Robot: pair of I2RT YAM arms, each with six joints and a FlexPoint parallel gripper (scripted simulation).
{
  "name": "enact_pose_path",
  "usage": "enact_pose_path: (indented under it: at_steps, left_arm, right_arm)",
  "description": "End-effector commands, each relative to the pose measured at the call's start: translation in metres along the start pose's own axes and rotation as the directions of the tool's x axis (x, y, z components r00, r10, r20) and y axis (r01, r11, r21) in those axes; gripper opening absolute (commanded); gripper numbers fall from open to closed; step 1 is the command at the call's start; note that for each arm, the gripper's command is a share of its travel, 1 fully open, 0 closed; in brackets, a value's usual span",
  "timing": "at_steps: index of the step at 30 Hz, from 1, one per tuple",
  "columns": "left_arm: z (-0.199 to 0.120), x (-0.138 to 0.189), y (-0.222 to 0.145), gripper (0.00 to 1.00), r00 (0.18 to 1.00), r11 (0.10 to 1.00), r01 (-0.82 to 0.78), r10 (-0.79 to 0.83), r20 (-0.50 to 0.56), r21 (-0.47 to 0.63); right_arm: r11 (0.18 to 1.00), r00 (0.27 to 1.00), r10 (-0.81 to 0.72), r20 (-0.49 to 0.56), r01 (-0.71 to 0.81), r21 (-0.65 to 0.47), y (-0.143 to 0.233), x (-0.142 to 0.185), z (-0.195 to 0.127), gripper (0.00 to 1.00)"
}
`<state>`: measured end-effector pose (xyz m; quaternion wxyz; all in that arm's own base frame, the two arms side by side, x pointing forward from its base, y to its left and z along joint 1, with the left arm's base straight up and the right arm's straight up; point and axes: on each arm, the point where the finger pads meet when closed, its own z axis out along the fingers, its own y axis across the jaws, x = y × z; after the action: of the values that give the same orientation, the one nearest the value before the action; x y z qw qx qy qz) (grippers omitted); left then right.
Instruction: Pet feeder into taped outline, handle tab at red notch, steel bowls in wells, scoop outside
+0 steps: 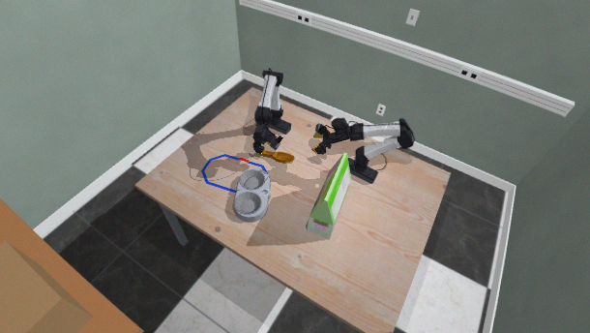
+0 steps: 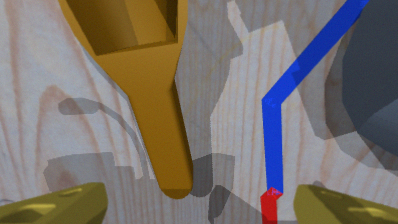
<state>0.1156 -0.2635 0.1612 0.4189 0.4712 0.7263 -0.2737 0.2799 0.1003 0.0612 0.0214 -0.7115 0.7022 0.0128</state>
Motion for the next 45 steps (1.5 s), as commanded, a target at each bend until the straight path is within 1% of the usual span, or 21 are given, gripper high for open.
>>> enact_pose_path:
  at_steps: [1,4,6,7,9,12,17,21,23,26,30,35,38,40,41,42,45]
  left_arm:
    - [-0.023,-0.022,0.012,1.00,0.997,0.988,0.071,-0.074,-0.017,-0.138]
    - [-0.044,-0.030,0.019,1.00,0.993,0.968,0.097,-0.109,-0.038,-0.230]
    - [-0.044,-0.030,0.019,1.00,0.993,0.968,0.097,-0.109,-0.038,-0.230]
    - [-0.053,-0.035,0.021,1.00,0.992,0.960,0.104,-0.118,-0.036,-0.258]
    - [-0.075,-0.047,0.025,1.00,0.991,0.943,0.119,-0.132,-0.020,-0.311]
    - [-0.104,-0.067,0.029,1.00,0.990,0.925,0.140,-0.142,0.022,-0.354]
    - [-0.148,-0.089,0.041,1.00,0.985,0.894,0.174,-0.151,0.089,-0.413]
    - [-0.181,-0.105,0.051,1.00,0.976,0.878,0.208,-0.156,0.153,-0.431]
    - [-0.181,-0.105,0.051,1.00,0.976,0.878,0.208,-0.156,0.153,-0.431]
    - [-0.193,-0.112,0.053,1.00,0.970,0.879,0.224,-0.160,0.181,-0.422]
    - [-0.200,-0.120,0.052,1.00,0.964,0.888,0.239,-0.169,0.204,-0.393]
    - [-0.198,-0.120,0.050,1.00,0.965,0.891,0.237,-0.168,0.204,-0.387]
    - [-0.198,-0.120,0.050,1.00,0.965,0.891,0.237,-0.168,0.204,-0.387]
    - [-0.198,-0.120,0.050,1.00,0.965,0.891,0.237,-0.168,0.204,-0.387]
    - [-0.198,-0.120,0.050,1.00,0.965,0.892,0.235,-0.167,0.203,-0.386]
    - [-0.198,-0.120,0.050,1.00,0.965,0.892,0.235,-0.167,0.203,-0.386]
    - [-0.198,-0.120,0.050,1.00,0.965,0.892,0.235,-0.167,0.203,-0.386]
  right_arm:
    - [0.979,0.978,0.200,0.066,-0.202,0.032,-0.027,-0.022,-0.013,0.91]
    - [0.935,0.932,0.341,0.122,-0.350,0.058,-0.053,-0.038,-0.018,0.91]
    - [0.935,0.932,0.341,0.122,-0.350,0.058,-0.053,-0.038,-0.018,0.91]
    - [0.914,0.910,0.389,0.139,-0.400,0.061,-0.061,-0.043,-0.020,0.91]
    - [0.857,0.852,0.493,0.179,-0.511,0.072,-0.082,-0.054,-0.024,0.91]
    - [0.773,0.768,0.599,0.226,-0.629,0.087,-0.110,-0.069,-0.030,0.91]
    - [0.626,0.617,0.726,0.303,-0.776,0.080,-0.147,-0.092,-0.038,0.91]
    - [0.507,0.495,0.797,0.347,-0.860,0.062,-0.173,-0.110,-0.043,0.91]
    - [0.507,0.495,0.797,0.347,-0.860,0.062,-0.173,-0.110,-0.043,0.91]
    - [0.458,0.445,0.820,0.359,-0.887,0.053,-0.183,-0.117,-0.044,0.91]
    - [0.419,0.404,0.833,0.378,-0.907,0.046,-0.195,-0.127,-0.046,0.91]
    - [0.414,0.403,0.848,0.343,-0.909,0.045,-0.201,-0.135,-0.028,0.91]
    - [0.416,0.408,0.857,0.316,-0.908,0.045,-0.204,-0.140,-0.014,0.57]
    - [0.416,0.408,0.857,0.316,-0.908,0.045,-0.204,-0.140,-0.014,0.57]
    - [0.416,0.409,0.859,0.307,-0.908,0.044,-0.205,-0.142,-0.009,0.46]
    - [0.418,0.411,0.862,0.297,-0.908,0.044,-0.206,-0.145,-0.003,0.38]
    - [0.421,0.416,0.866,0.277,-0.906,0.044,-0.211,-0.152,0.014,0.38]
